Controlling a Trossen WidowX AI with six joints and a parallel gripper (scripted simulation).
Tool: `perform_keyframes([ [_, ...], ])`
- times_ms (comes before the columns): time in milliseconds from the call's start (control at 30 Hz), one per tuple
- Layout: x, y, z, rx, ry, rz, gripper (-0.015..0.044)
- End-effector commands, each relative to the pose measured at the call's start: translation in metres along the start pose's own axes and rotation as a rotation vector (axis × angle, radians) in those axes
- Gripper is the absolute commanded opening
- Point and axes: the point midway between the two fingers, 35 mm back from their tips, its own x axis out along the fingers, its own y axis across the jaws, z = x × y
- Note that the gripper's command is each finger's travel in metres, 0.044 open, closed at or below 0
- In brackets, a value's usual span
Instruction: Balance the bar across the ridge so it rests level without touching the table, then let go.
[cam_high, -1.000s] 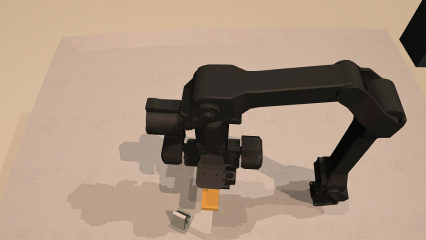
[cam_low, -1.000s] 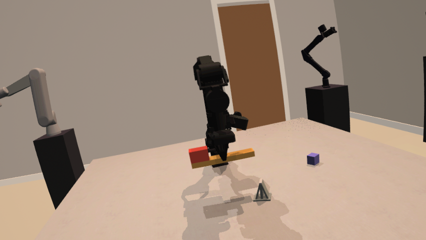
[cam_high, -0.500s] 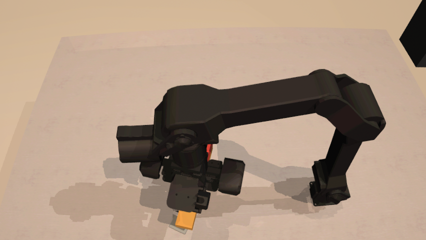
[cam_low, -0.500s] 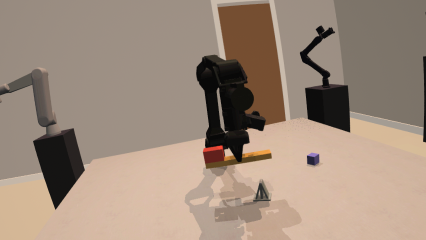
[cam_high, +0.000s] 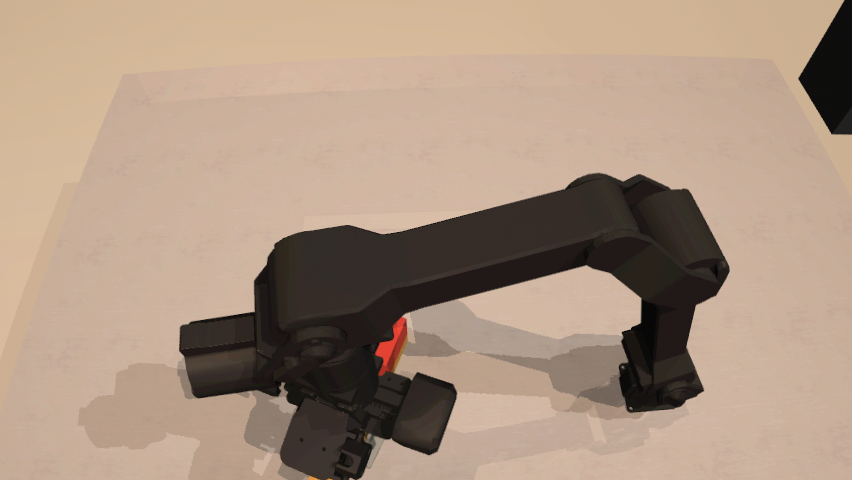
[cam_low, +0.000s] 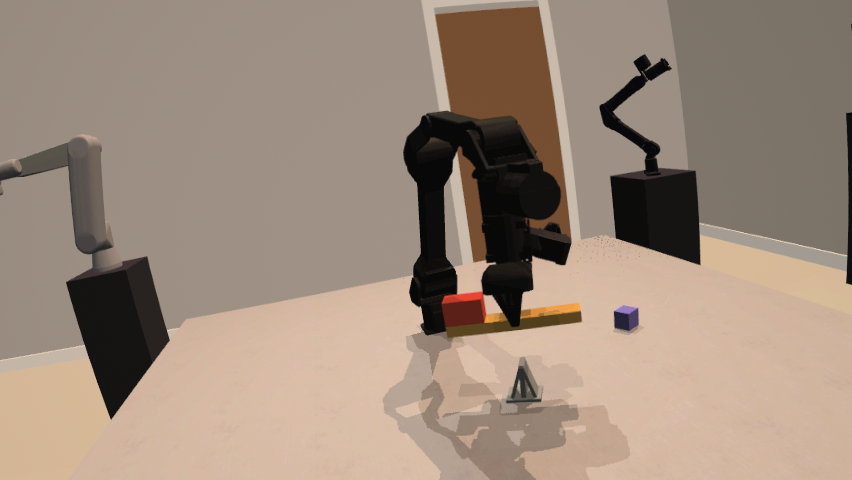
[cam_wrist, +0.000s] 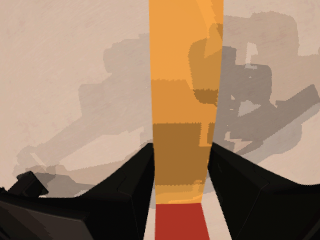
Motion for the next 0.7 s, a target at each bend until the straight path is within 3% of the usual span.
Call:
perform_keyframes([
  [0,0.000,-0.002,0.013,0.034,-0.004,-0.002,0.0000],
  [667,0.021,-0.007,0.032,0.073,-0.006,-0.003,0.0000],
])
